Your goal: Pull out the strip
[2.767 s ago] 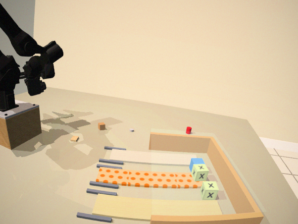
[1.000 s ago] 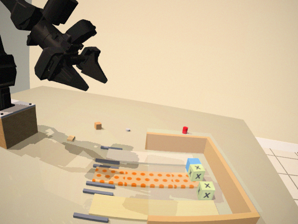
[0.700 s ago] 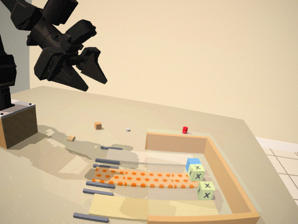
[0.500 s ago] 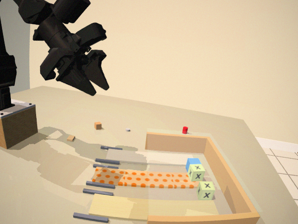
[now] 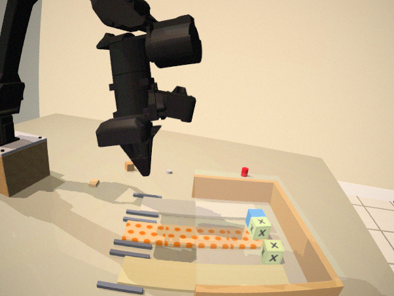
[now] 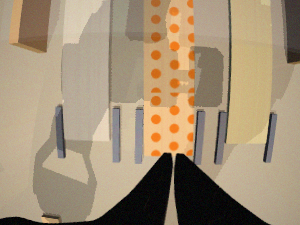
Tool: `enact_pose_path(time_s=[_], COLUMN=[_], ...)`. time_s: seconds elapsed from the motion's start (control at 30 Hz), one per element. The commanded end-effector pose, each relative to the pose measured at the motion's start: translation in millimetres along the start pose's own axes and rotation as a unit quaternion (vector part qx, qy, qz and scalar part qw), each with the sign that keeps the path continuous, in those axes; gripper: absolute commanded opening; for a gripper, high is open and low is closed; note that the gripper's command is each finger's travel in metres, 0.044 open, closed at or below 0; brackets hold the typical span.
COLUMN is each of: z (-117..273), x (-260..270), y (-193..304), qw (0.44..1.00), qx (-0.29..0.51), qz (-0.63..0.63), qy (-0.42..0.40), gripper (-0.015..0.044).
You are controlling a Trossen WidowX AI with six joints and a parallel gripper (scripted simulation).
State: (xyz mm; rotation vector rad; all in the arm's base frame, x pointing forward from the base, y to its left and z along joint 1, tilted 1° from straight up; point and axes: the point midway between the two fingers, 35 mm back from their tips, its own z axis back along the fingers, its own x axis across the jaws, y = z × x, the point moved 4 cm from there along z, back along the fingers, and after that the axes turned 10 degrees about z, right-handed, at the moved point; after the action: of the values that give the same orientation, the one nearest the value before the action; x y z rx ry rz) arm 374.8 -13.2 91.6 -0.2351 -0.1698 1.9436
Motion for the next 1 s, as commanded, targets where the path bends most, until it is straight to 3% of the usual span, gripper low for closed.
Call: enact_pose_path(time_s=[0.0,0.97], z=[-33,-66], x=[-5,-5], y=[-1,5], qw=[0.994,0.994], qx=[0.099,0.099], qz=[0.030,0.030], qy=[-0.045,-0.045], gripper=[0.0000,0.0000])
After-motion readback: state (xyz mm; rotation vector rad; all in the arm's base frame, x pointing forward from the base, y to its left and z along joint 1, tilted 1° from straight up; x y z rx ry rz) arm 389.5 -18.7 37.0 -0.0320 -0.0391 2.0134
